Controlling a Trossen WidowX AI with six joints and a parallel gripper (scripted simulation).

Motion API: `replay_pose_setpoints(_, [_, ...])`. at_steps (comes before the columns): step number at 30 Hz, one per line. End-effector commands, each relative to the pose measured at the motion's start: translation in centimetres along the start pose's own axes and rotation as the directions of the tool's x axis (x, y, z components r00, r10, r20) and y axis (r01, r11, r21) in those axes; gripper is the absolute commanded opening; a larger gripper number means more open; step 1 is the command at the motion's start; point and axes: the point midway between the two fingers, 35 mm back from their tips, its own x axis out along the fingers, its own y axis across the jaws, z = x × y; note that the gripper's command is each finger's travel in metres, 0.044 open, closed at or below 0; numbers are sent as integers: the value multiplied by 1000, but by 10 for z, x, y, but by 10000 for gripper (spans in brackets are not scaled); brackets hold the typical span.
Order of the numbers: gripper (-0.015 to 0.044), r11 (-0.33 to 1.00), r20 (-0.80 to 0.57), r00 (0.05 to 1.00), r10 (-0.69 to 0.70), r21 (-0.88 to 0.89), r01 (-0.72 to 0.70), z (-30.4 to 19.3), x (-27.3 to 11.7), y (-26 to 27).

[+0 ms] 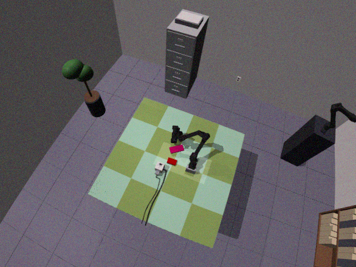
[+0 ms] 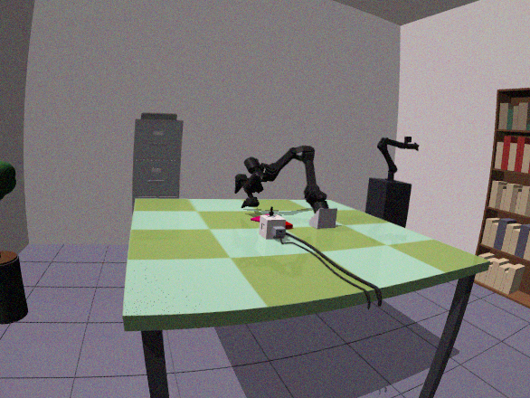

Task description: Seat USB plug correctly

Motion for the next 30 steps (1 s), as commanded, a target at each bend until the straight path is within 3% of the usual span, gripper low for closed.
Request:
replay_pose_setpoints(1, [440, 982, -194, 975, -110, -171, 77, -70, -24, -23])
replay_pose_setpoints(7, [440, 886, -346, 887, -307, -445, 132, -139, -78, -72])
replay_pose_setpoints(13, [440, 709, -356, 778, -519, -688, 158, -172, -147, -128])
replay_pose_setpoints(21, [440, 417, -183, 697, -693, -891, 181, -166, -233, -183])
replay_pose_setpoints(28, [440, 146, 46, 717, -696, -968, 205, -133, -297, -210])
replay_pose_setpoints(30, [440, 125, 67, 722, -688, -970, 209, -130, -302, -211])
